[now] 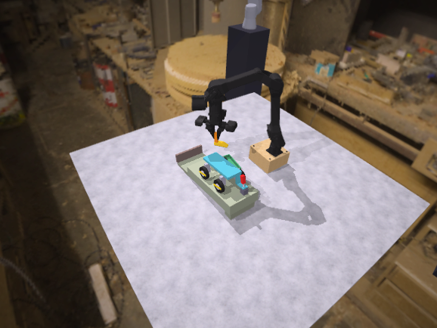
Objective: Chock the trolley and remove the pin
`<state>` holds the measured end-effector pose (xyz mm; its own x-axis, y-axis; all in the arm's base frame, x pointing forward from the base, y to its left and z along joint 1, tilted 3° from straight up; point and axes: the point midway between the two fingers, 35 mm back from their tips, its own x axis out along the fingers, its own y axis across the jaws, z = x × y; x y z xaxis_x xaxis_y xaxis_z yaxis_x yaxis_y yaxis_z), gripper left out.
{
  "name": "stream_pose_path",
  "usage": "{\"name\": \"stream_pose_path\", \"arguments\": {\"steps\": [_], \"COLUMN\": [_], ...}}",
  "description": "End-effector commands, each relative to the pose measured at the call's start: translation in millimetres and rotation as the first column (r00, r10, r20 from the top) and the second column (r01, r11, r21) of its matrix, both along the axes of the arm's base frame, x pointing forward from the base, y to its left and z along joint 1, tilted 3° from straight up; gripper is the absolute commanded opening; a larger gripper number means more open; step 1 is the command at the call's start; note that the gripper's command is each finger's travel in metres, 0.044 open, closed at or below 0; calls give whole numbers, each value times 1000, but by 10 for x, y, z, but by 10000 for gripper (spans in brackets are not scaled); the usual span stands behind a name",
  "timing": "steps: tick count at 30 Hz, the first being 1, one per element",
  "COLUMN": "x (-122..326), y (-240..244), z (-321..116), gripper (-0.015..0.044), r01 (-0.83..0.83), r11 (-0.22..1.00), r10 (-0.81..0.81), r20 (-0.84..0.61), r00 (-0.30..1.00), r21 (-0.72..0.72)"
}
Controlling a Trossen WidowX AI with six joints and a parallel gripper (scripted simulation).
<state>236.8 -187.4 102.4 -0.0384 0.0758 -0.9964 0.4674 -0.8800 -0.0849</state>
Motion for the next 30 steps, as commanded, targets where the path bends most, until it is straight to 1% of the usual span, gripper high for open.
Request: {"name": "stream_pose_path", "arguments": {"steps": [1, 6, 11, 14, 22, 30], "x": [14, 13, 12, 11, 18, 210], "y": [-8, -13, -18, -20, -22, -51], "z": [14, 14, 14, 14, 12, -44], "gripper": [0, 0, 0, 0, 0, 0], "r01": [156, 326, 487, 555, 560, 560], "r11": [988, 945, 873, 831, 828, 828], "r10": [-156, -326, -486, -554, -559, -559], "r20": [-4, -19, -36, -44, -45, -43], "r00": [988, 945, 873, 831, 828, 828], "r21": [7, 12, 13, 12, 12, 13]}}
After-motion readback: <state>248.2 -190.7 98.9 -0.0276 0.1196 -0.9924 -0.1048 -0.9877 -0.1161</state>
